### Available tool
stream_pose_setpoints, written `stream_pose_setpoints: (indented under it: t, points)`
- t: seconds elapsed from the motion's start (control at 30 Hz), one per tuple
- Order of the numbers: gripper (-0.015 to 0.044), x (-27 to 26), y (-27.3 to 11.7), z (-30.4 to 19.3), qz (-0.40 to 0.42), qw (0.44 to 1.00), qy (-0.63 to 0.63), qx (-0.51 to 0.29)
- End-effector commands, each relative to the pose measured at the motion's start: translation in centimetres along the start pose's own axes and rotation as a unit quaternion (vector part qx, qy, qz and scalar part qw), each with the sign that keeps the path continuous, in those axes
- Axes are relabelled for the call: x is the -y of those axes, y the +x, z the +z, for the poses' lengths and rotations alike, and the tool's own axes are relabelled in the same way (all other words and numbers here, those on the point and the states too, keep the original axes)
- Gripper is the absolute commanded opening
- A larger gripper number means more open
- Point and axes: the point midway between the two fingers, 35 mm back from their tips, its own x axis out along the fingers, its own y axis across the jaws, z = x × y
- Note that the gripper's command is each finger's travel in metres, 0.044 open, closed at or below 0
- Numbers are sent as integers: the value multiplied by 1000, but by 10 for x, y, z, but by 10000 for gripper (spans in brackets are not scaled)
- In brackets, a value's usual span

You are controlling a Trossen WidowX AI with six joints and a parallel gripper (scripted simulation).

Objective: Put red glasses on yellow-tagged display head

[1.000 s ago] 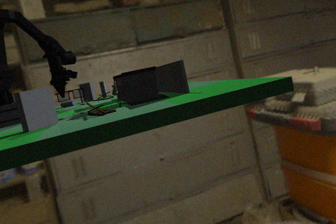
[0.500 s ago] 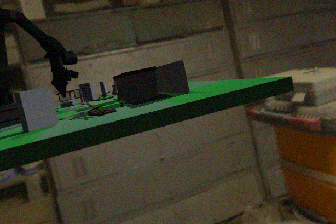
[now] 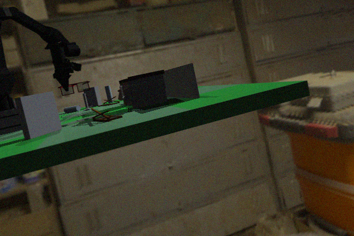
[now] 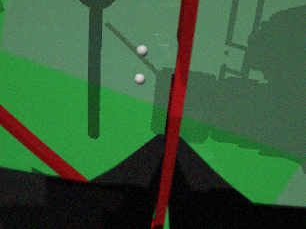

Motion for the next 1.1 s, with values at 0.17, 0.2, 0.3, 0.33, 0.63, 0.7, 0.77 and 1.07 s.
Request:
stream_pose_setpoints:
  t: [0.17,0.2,0.3,0.33,0.63,0.7,0.77,1.07]
  points:
    - [0,-2,-8,2,0,1000,25,-1]
    - [0,-4,-9,3,0,999,37,-1]
    - [0,-9,-9,6,0,997,82,-1]
    - [0,-11,-9,8,0,995,98,-1]
    - [0,-28,-10,18,1,972,234,-1]
    - [0,-32,-10,20,1,965,264,-1]
    - [0,-35,-10,22,1,956,294,-1]
    - [0,-53,-10,31,2,906,423,-1]
